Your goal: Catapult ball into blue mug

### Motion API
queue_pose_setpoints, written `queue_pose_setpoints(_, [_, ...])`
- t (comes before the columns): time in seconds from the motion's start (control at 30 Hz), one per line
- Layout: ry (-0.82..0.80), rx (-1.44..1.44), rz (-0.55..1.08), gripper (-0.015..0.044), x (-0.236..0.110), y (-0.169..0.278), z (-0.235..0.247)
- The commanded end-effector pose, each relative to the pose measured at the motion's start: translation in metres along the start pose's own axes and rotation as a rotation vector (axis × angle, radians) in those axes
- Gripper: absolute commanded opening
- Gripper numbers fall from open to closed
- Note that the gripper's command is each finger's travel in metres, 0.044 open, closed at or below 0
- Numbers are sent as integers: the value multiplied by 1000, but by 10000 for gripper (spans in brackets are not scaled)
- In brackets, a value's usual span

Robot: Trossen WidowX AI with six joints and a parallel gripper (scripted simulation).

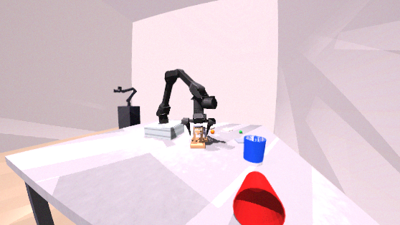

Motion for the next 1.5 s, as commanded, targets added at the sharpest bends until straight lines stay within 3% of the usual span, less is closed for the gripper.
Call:
queue_pose_setpoints(0.0, [2, -4, 3, 440, 9, 1, -1])
queue_pose_setpoints(0.5, [2, -4, 3, 440, 29, 1, -2])
queue_pose_setpoints(0.9, [2, 0, 1, 125, 25, 1, -1])
queue_pose_setpoints(1.1, [2, 0, 1, 65, 22, 0, -1])
queue_pose_setpoints(1.2, [2, 0, 1, 0, -14, 0, -1])
queue_pose_setpoints(1.47, [2, -50, 2, 0, -25, 0, -1])
Point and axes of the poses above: the point midway between the two fingers, 35 mm back from their tips, its own x axis out along the fingers, its own z axis across the jaws, y = z × x, the point moved 8 cm from there along -x, back along the fingers, and after that the axes turned 2 degrees about x, right-handed, at the moved point
